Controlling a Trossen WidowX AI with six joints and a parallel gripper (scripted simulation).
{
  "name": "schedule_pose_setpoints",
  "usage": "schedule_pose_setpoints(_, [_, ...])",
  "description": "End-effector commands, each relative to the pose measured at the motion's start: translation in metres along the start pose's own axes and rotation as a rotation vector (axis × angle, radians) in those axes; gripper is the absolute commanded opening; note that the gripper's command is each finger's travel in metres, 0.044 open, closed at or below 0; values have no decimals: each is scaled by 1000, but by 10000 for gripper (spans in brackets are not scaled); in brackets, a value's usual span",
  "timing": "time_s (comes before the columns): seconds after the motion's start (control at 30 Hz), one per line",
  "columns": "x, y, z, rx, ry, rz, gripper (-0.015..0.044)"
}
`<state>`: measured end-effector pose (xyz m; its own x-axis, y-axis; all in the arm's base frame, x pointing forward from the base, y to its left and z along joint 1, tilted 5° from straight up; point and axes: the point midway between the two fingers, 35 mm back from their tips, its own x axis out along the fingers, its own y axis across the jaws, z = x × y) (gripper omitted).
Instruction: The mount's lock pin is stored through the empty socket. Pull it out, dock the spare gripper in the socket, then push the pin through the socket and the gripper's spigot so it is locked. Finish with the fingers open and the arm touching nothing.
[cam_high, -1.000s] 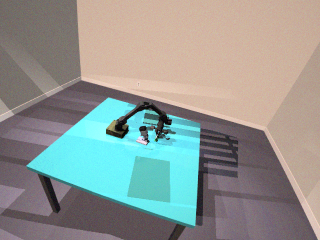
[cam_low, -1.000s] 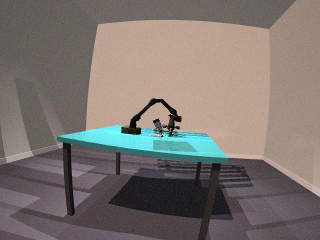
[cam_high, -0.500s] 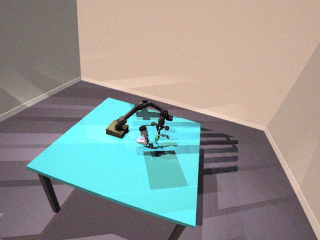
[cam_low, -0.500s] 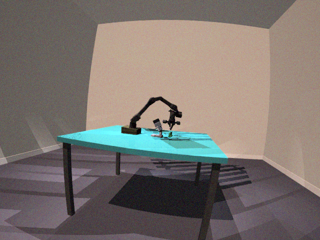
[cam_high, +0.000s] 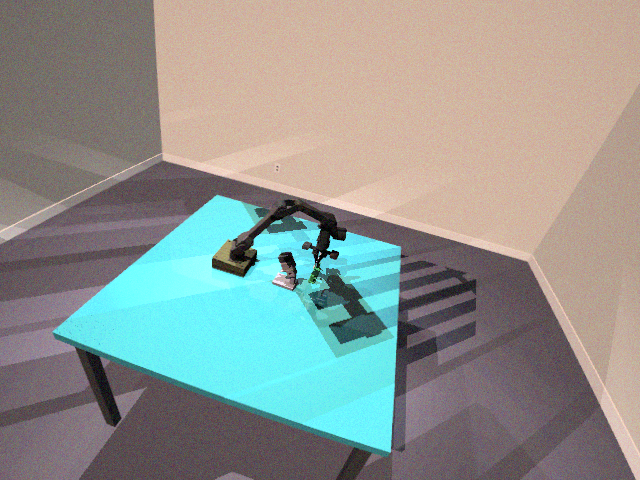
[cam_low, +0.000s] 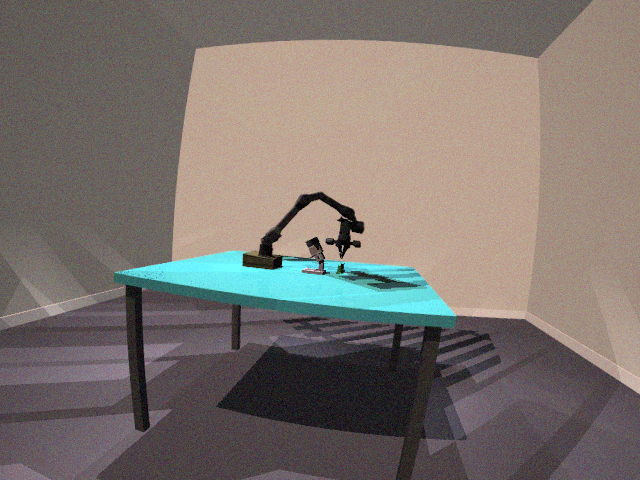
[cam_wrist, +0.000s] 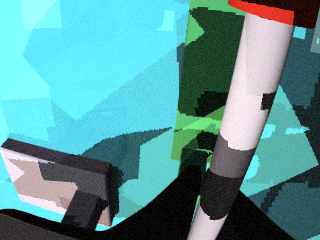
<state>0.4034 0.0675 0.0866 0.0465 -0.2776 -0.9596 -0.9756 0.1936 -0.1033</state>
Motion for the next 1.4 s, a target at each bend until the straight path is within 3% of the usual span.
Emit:
schedule_pose_setpoints(0.0, [0,0,0,0,0,0,7])
schedule_pose_setpoints(1.07, [-18,86,-14,9,-3,9,0])
schedule_pose_setpoints(1.37, [-6,92,-12,9,-4,13,0])
